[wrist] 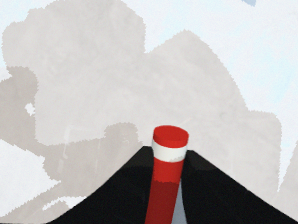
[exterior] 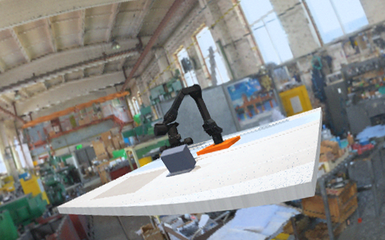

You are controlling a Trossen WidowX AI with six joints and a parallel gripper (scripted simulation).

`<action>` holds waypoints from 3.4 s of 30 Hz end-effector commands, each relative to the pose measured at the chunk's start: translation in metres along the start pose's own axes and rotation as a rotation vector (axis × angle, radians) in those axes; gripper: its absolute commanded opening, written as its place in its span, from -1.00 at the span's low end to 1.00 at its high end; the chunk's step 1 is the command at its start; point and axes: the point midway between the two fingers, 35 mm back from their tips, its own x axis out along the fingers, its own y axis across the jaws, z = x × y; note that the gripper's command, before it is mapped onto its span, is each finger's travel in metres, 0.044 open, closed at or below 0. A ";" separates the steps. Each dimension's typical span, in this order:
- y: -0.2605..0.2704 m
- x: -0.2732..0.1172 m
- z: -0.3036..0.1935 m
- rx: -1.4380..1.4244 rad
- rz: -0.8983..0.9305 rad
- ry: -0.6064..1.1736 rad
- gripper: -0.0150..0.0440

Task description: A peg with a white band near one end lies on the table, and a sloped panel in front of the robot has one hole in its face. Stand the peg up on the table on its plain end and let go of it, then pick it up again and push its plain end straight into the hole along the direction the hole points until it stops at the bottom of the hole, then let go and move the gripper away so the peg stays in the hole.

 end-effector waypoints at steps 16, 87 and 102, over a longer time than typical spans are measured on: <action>0.001 -0.010 -0.008 -0.002 0.001 -0.163 -0.32; 0.001 -0.036 -0.048 -0.002 0.002 -0.771 -0.32; 0.001 -0.039 -0.058 -0.001 0.002 -0.900 -0.32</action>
